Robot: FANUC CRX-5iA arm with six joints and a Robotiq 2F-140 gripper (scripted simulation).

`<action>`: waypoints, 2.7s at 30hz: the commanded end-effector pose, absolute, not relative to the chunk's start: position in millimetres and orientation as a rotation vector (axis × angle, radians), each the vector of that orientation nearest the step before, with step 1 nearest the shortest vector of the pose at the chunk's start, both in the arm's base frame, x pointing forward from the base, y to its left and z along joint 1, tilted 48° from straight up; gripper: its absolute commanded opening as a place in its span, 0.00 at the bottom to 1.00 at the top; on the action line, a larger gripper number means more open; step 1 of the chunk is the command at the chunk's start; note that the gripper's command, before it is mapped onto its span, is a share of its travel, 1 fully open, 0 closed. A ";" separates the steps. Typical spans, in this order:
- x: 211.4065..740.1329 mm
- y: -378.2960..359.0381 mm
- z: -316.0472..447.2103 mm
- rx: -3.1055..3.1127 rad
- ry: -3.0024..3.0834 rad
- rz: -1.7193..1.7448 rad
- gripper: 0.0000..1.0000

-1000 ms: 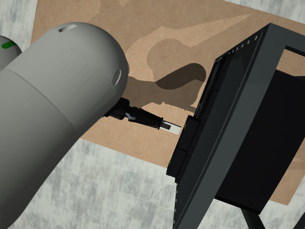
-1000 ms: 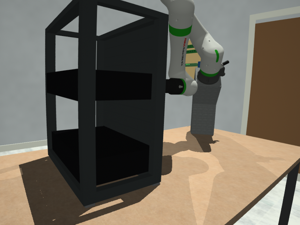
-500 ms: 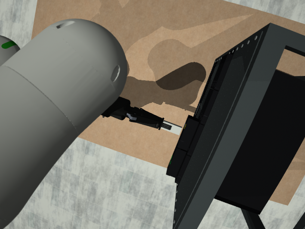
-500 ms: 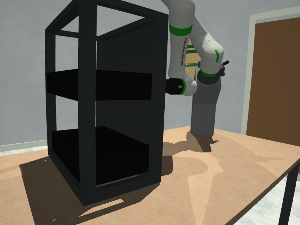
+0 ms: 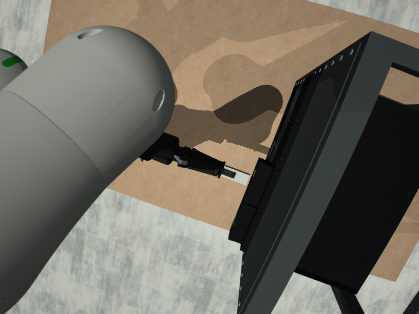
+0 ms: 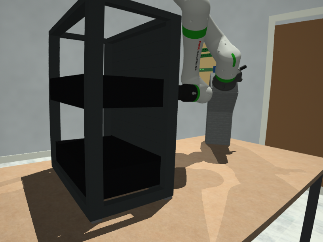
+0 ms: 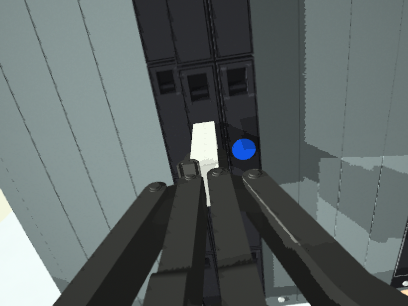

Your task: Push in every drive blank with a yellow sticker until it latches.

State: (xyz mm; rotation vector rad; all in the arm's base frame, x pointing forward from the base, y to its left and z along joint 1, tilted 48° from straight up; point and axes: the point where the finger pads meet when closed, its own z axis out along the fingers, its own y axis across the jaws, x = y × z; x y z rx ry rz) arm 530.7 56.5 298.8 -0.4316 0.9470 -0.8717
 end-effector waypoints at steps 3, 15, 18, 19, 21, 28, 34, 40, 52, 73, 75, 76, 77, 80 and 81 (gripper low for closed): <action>530.7 56.4 298.8 -0.432 0.947 -0.872 0.00; 539.1 56.0 304.2 -0.432 0.947 -0.872 0.00; 539.1 56.0 304.2 -0.432 0.947 -0.872 0.00; 539.1 56.0 304.2 -0.432 0.947 -0.872 0.00; 539.1 56.0 304.2 -0.432 0.947 -0.872 0.00; 542.5 55.8 306.4 -0.432 0.947 -0.872 0.00; 547.5 55.6 309.5 -0.432 0.947 -0.872 0.00; 547.5 55.6 309.6 -0.432 0.947 -0.872 0.00; 554.8 55.2 314.2 -0.432 0.947 -0.872 0.00; 558.5 55.1 316.6 -0.432 0.947 -0.872 0.00; 558.5 55.1 316.6 -0.432 0.947 -0.872 0.00; 558.5 55.1 316.6 -0.432 0.947 -0.872 0.00; 558.5 55.1 316.6 -0.432 0.947 -0.872 0.00; 558.6 55.1 316.7 -0.432 0.947 -0.872 0.00; 559.0 55.0 316.9 -0.432 0.947 -0.872 0.00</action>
